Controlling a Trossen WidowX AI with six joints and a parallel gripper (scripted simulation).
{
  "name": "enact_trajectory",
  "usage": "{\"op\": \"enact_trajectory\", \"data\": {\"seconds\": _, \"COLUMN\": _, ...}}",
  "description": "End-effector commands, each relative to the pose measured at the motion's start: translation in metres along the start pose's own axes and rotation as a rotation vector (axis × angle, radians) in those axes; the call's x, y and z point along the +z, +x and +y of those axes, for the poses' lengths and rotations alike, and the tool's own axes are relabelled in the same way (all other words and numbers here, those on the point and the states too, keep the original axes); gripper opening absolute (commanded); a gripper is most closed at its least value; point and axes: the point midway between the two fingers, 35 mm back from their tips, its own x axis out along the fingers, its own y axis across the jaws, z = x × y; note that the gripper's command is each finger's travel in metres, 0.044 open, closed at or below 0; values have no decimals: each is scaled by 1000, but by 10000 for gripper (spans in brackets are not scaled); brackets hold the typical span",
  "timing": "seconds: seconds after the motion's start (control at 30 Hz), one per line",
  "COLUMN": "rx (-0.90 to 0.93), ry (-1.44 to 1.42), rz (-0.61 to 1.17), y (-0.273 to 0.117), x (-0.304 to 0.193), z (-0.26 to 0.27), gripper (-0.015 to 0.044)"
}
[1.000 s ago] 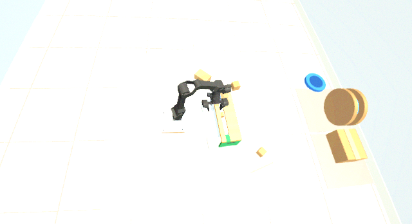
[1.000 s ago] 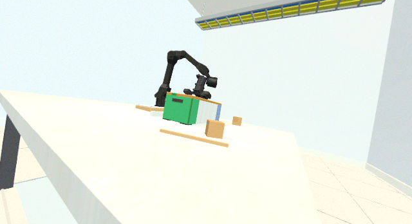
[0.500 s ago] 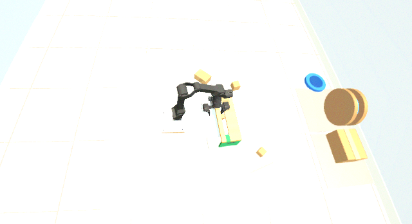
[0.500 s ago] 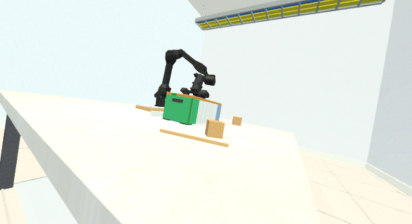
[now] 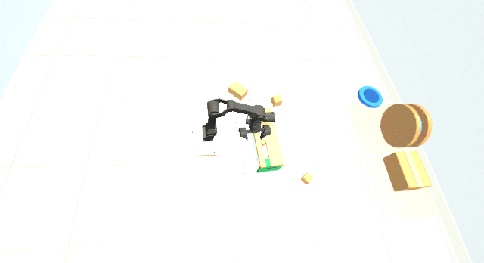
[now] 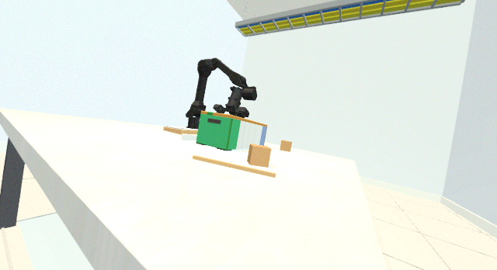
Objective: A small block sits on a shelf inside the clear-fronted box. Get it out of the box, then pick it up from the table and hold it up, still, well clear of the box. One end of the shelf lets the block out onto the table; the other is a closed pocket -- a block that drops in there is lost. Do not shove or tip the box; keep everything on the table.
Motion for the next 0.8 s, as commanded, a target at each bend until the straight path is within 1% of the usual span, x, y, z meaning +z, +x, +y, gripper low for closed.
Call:
{"op": "enact_trajectory", "data": {"seconds": 0.0, "rx": 1, "ry": -1, "rz": 7, "y": 4, "x": -10, "z": 0, "gripper": 400}}
{"op": "enact_trajectory", "data": {"seconds": 0.43, "rx": 1, "ry": 0, "rz": 11, "y": 15, "x": -42, "z": 0, "gripper": 400}}
{"op": "enact_trajectory", "data": {"seconds": 0.77, "rx": 1, "ry": -1, "rz": 9, "y": 10, "x": -29, "z": 1, "gripper": 400}}
